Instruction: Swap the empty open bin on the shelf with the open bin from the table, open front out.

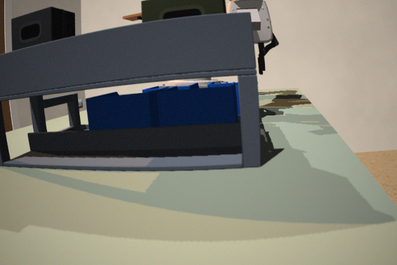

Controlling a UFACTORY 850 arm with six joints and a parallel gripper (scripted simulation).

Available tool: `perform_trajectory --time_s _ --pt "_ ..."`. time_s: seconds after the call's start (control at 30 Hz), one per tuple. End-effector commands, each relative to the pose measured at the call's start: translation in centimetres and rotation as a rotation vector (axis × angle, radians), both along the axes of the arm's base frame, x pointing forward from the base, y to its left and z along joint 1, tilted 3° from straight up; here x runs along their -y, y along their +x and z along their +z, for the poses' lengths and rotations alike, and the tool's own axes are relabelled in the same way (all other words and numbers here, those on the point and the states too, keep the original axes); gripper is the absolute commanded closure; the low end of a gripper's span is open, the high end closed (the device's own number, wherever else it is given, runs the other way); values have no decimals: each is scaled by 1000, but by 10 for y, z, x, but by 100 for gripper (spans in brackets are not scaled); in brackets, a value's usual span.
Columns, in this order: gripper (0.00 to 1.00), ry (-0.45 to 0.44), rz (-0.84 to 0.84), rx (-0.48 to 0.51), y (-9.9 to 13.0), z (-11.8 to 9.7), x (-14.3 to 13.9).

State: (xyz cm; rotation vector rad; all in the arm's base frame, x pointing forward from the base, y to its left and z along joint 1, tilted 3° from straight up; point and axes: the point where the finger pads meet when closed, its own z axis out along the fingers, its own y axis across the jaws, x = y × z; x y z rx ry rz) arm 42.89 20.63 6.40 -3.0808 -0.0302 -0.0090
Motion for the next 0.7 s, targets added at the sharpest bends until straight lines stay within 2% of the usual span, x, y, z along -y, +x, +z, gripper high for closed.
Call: perform_trajectory --time_s 0.0,0.67 --pt "74 0 0 2 1 11 0" --pt "74 0 0 2 0 43 2"
